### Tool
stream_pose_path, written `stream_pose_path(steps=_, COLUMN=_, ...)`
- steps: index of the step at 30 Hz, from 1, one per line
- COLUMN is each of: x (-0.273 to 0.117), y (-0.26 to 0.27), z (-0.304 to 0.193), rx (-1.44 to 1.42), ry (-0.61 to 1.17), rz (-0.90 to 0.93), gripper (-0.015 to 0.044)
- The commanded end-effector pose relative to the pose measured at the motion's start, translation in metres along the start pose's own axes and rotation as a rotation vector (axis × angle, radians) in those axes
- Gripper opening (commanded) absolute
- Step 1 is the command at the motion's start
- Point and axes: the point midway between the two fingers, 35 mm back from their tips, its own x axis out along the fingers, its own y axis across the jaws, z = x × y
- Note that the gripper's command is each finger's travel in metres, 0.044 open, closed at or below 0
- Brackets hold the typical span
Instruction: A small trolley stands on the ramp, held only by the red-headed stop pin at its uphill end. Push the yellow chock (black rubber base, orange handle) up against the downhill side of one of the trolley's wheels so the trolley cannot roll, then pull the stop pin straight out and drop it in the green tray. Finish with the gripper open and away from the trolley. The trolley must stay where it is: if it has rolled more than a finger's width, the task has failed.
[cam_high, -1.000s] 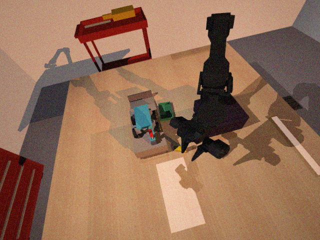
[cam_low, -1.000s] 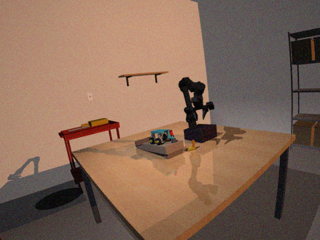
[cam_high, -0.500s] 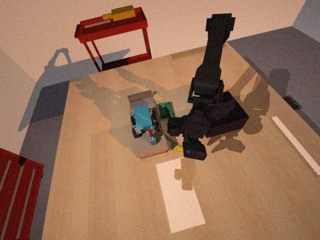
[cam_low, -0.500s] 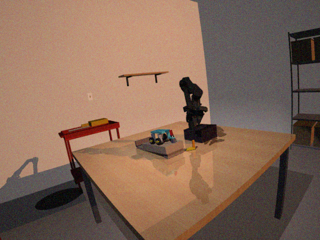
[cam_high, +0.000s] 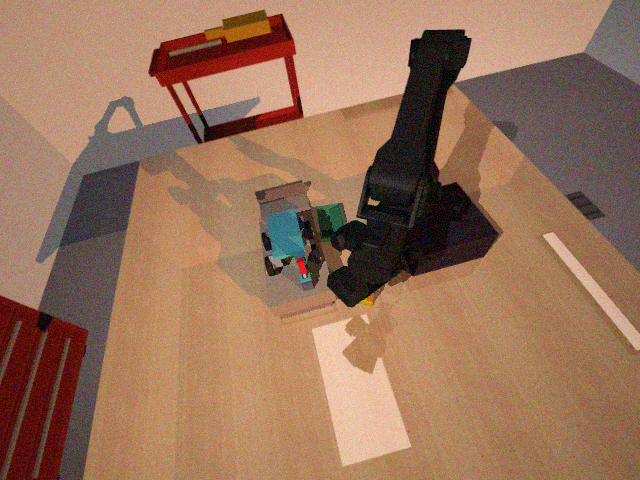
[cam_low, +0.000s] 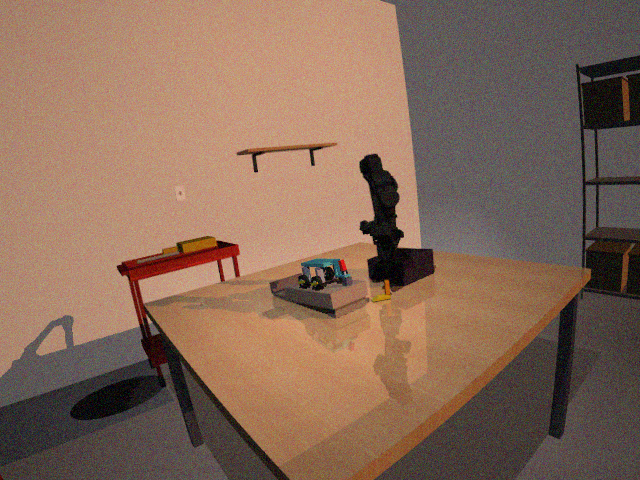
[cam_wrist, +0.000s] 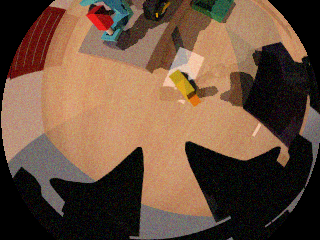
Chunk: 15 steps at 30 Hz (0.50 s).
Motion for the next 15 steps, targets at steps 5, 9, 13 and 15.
stream_pose_path(steps=5, x=0.009, y=-0.015, z=0.012, rx=0.434, ry=-0.044, rz=-0.116, gripper=0.019)
stream_pose_path(steps=9, x=0.012, y=-0.023, z=0.018, rx=0.649, ry=-0.083, rz=-0.165, gripper=0.019)
stream_pose_path(steps=13, x=0.014, y=-0.03, z=0.024, rx=0.863, ry=-0.132, rz=-0.21, gripper=0.019)
stream_pose_path(steps=15, x=0.015, y=-0.033, z=0.026, rx=0.934, ry=-0.15, rz=-0.223, gripper=0.019)
